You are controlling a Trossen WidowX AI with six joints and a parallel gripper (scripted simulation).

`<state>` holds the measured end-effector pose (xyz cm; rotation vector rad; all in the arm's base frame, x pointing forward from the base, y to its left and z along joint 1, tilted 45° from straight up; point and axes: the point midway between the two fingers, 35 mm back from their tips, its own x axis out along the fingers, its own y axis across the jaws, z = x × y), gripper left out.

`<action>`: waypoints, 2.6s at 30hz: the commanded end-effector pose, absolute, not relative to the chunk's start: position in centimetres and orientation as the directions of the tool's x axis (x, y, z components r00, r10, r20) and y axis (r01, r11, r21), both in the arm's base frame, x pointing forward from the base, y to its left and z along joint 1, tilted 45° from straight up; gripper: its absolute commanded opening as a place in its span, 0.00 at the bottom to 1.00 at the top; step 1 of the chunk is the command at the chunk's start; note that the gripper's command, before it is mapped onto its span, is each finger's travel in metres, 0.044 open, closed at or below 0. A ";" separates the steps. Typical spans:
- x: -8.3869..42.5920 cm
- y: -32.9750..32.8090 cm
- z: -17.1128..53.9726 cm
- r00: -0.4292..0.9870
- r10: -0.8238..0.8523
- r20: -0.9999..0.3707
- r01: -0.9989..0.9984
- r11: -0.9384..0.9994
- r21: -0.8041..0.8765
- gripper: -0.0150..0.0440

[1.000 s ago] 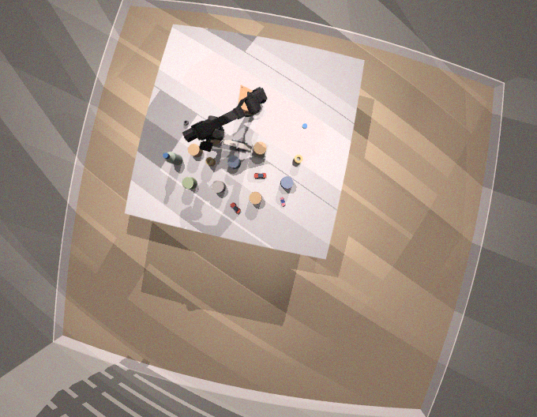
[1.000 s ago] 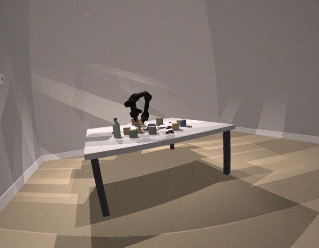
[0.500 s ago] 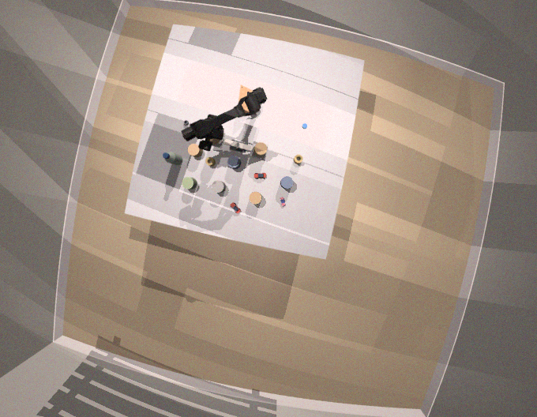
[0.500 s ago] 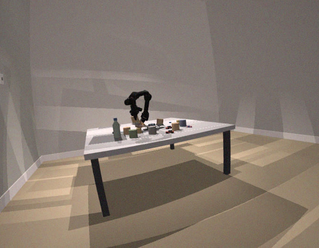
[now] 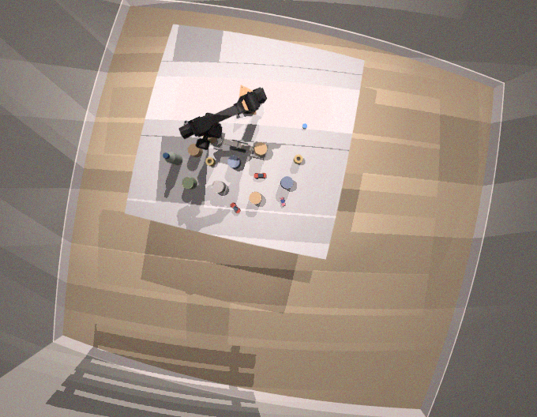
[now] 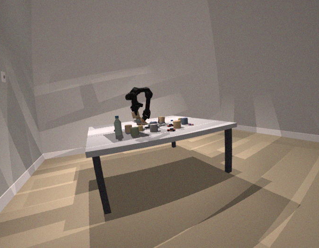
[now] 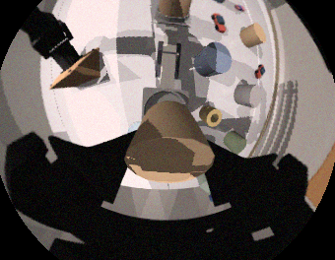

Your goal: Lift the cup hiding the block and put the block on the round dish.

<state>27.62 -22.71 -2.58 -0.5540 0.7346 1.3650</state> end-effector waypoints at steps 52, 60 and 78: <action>27.1 -24.8 0.1 0.056 0.656 -0.752 -0.987 0.151 0.059 0.25; 27.1 -24.8 0.1 0.056 0.656 -0.752 -0.987 0.151 0.059 0.25; 27.1 -24.8 0.1 0.056 0.656 -0.752 -0.987 0.151 0.059 0.25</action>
